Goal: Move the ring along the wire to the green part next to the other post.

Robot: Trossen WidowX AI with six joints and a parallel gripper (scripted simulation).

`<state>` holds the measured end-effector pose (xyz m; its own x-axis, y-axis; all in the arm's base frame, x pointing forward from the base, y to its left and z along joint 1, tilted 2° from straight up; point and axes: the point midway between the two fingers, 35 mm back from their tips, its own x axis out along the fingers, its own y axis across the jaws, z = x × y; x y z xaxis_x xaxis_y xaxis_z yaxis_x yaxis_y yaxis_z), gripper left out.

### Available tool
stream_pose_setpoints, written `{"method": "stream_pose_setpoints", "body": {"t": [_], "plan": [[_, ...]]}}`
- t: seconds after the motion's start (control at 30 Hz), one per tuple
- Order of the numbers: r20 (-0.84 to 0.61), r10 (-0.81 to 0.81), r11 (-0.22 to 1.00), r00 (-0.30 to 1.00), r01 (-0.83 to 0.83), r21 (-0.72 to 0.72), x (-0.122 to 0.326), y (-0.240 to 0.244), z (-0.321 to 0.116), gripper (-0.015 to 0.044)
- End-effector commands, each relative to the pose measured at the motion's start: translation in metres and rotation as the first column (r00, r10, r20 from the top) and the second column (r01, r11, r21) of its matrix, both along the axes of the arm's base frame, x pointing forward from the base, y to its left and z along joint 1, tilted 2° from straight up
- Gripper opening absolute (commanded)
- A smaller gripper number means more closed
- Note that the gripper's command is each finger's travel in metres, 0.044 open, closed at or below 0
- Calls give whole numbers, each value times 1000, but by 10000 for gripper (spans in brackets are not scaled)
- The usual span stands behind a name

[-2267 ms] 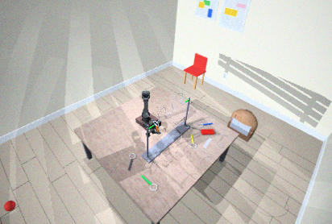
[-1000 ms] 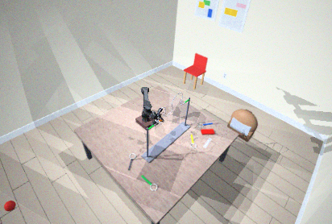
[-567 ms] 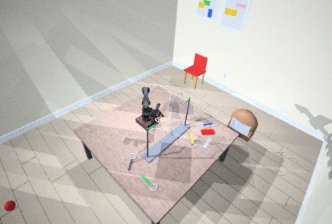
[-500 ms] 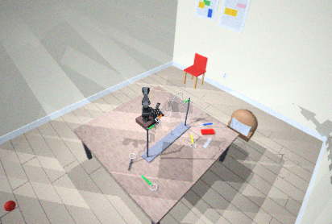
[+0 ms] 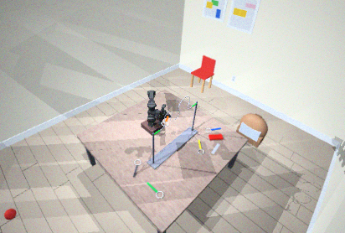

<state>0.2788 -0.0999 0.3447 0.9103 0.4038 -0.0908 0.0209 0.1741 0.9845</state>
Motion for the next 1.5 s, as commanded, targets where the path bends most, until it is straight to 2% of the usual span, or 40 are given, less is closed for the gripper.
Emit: {"method": "stream_pose_setpoints", "body": {"t": [0.0, 0.47, 0.7, 1.17, 1.47], "plan": [[2, -23, 998, 1000, 23, 56, 3, 4, 8, -150], [11, -76, 933, 997, 67, 352, 8, 5, 57, -150], [10, -76, 900, 997, 64, 432, 8, 1, 71, -150], [7, -74, 856, 997, 60, 513, 7, -7, 90, -150], [4, -73, 872, 997, 62, 486, 7, -9, 94, -150]]}}
